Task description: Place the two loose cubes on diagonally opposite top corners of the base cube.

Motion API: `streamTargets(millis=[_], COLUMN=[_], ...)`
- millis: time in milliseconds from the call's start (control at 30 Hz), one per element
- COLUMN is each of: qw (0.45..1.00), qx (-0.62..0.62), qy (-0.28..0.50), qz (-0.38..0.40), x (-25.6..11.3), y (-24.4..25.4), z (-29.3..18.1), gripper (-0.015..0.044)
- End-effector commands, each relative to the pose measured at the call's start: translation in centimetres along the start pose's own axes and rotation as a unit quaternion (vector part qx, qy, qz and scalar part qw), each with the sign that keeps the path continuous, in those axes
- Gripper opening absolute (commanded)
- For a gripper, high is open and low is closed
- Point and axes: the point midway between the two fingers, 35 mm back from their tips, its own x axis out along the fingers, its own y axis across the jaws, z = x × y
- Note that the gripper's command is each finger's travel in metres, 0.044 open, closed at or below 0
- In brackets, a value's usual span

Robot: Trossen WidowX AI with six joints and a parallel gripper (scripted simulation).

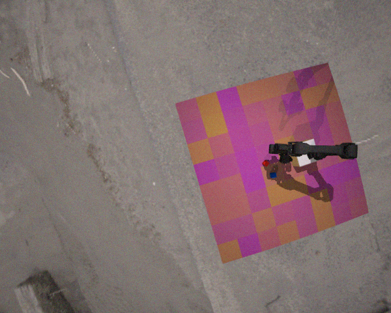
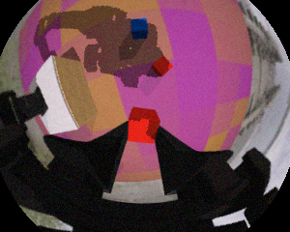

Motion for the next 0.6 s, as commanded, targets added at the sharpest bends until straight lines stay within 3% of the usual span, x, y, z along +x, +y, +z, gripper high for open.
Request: streamTargets(millis=[0, 567], qw=[1.0, 0.998], qx=[0.011, 0.07], qy=[-0.002, -0.004], qz=[-0.001, -0.001], x=[-0.1, 0.8], y=[-0.2, -0.8], z=[0.9, 5.7], gripper=[0.0105, 0.0105])
